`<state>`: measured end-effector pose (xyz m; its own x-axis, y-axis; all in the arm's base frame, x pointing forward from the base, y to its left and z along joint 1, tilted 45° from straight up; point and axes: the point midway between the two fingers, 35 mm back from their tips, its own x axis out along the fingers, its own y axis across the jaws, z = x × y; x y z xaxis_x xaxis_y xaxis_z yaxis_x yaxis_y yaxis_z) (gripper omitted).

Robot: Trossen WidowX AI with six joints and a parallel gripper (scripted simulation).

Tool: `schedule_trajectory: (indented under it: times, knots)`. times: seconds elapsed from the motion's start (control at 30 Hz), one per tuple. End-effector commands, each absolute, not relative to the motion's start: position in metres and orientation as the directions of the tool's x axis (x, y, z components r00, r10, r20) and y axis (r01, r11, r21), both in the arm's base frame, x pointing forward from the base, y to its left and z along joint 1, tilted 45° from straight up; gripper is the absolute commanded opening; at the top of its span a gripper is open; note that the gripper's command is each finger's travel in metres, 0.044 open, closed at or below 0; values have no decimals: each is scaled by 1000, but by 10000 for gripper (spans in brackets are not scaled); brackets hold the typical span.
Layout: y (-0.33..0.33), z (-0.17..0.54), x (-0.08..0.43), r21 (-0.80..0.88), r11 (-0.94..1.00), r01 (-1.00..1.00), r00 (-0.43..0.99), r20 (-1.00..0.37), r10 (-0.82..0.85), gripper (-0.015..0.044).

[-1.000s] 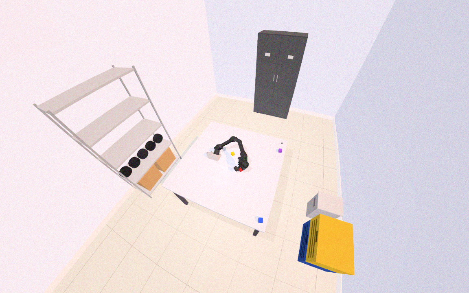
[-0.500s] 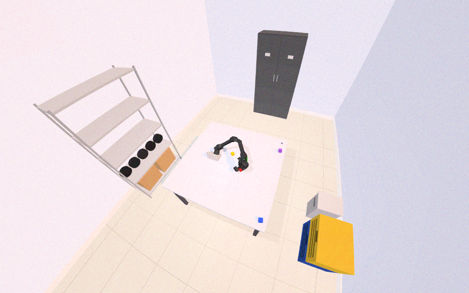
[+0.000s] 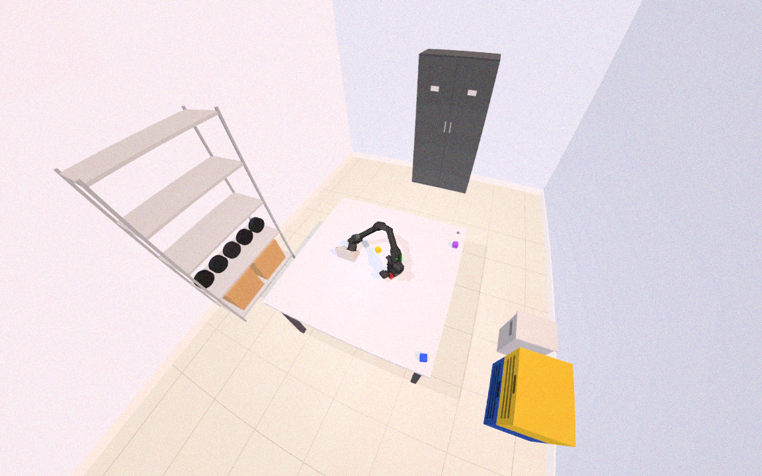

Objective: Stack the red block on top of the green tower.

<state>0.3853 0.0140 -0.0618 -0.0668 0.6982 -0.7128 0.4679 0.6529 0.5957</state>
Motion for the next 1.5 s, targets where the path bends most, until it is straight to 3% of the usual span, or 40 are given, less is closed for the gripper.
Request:
schedule_trajectory:
  times: [0.0, 0.23, 0.97, 1.47]
  knots:
    - [14, -62, 385, 596, 650, 472, -68, -711, 700, 164]
    - [2, -50, 387, 595, 651, 472, -68, -712, 699, 0]
    - [-68, 21, 393, 592, 653, 473, -68, -714, 696, 0]
    - [-27, 63, 396, 590, 654, 474, -68, -716, 695, 0]
